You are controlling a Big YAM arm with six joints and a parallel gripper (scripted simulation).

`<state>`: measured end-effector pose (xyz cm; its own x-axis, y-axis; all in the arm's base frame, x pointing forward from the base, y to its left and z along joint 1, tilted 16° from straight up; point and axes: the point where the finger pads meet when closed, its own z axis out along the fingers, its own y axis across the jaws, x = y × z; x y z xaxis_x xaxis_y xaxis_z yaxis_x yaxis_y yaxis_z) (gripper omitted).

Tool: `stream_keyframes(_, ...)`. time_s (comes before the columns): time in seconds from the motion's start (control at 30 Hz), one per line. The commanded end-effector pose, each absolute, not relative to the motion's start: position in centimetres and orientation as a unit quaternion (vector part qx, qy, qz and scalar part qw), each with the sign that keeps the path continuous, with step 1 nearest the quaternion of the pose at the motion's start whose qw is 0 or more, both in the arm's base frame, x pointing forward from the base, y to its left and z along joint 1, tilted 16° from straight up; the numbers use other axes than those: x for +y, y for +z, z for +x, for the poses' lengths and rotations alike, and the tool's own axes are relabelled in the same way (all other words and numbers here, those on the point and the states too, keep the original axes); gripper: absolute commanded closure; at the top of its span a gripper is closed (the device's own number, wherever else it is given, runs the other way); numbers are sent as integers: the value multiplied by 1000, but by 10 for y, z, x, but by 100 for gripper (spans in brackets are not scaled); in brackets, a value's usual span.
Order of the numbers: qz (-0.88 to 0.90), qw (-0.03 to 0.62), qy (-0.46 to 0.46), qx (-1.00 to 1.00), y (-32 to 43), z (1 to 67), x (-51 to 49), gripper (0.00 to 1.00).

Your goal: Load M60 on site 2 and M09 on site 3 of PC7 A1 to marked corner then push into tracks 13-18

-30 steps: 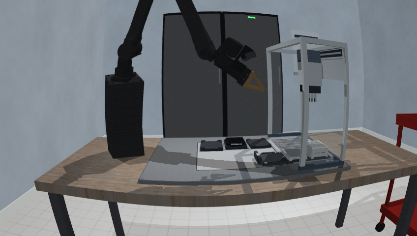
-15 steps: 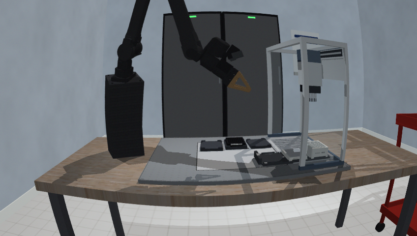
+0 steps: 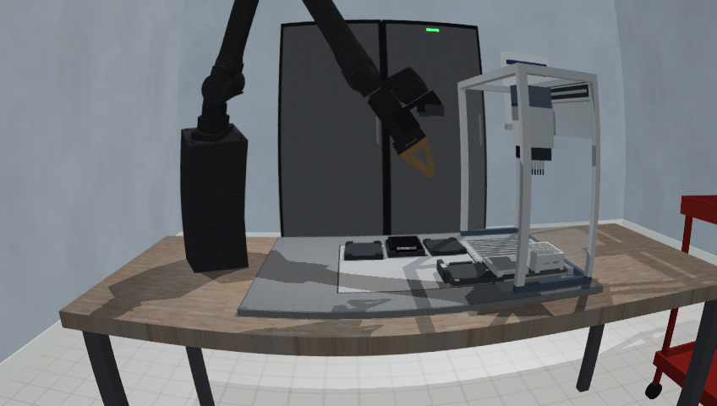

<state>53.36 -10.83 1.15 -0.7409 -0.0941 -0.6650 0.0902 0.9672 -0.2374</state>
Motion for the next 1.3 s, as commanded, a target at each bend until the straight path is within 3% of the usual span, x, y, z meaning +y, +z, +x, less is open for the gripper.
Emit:
stream_keyframes(0.0,1,317,-120,941,1,545,-100,0)
stream_keyframes(0.63,26,76,-116,990,-34,529,-102,0)
stream_keyframes(0.8,-14,103,-124,987,-15,534,-93,0)
stream_keyframes(1.27,-46,98,-124,986,-43,484,-25,0)
